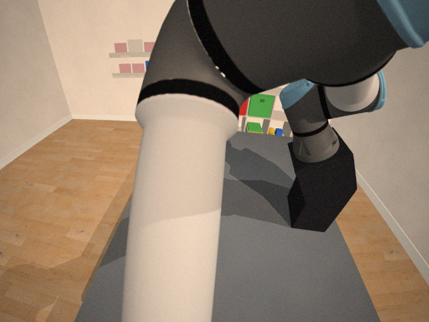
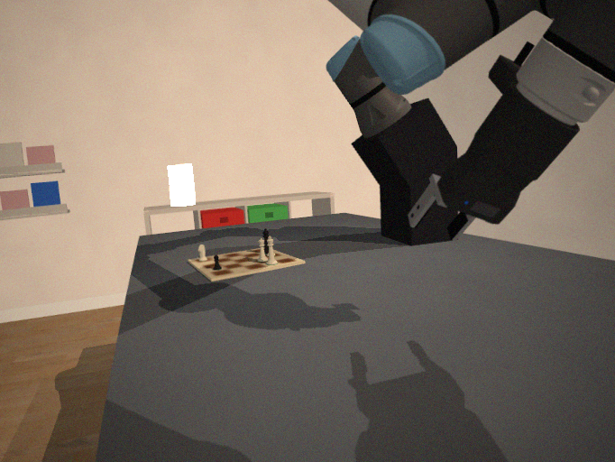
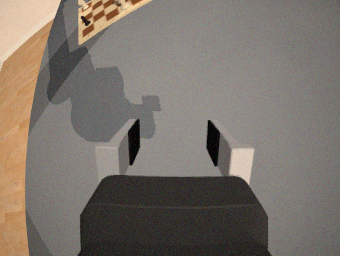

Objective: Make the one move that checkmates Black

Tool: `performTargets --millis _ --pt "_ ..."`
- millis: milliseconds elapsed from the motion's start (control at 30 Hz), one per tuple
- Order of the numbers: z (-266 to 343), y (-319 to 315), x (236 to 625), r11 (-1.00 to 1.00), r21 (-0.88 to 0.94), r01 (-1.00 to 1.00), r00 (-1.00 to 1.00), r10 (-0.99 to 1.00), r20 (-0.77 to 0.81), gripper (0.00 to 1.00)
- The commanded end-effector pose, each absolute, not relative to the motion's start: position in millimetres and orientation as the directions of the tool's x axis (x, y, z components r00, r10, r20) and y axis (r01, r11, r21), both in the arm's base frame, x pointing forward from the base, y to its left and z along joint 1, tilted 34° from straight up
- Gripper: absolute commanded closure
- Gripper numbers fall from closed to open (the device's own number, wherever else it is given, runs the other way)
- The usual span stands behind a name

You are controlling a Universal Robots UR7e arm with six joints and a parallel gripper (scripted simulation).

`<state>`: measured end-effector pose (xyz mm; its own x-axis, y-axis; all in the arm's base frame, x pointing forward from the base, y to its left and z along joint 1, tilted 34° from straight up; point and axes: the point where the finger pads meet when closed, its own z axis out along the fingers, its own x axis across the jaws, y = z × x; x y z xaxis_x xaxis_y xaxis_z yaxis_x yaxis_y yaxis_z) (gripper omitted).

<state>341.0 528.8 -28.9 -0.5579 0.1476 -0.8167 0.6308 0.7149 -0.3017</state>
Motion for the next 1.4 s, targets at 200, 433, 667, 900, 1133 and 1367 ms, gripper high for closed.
performTargets --millis 200,433,667,900,1133,1367 --pt "17.9 420.5 350.9 0.531 -0.653 0.541 -0.733 -0.084 -0.675 0.0" --pt "38.8 381.2 352.0 0.436 -0.761 0.48 -0.798 -0.144 -0.585 0.0" --pt "46.9 367.2 351.9 0.399 -0.797 0.453 -0.821 -0.161 -0.548 0.0" --pt "47.5 366.2 351.5 0.396 -0.8 0.451 -0.823 -0.163 -0.544 0.0" --pt "47.2 367.2 351.4 0.397 -0.799 0.451 -0.822 -0.163 -0.545 0.0" --pt "47.1 367.2 351.4 0.397 -0.799 0.451 -0.822 -0.163 -0.545 0.0"
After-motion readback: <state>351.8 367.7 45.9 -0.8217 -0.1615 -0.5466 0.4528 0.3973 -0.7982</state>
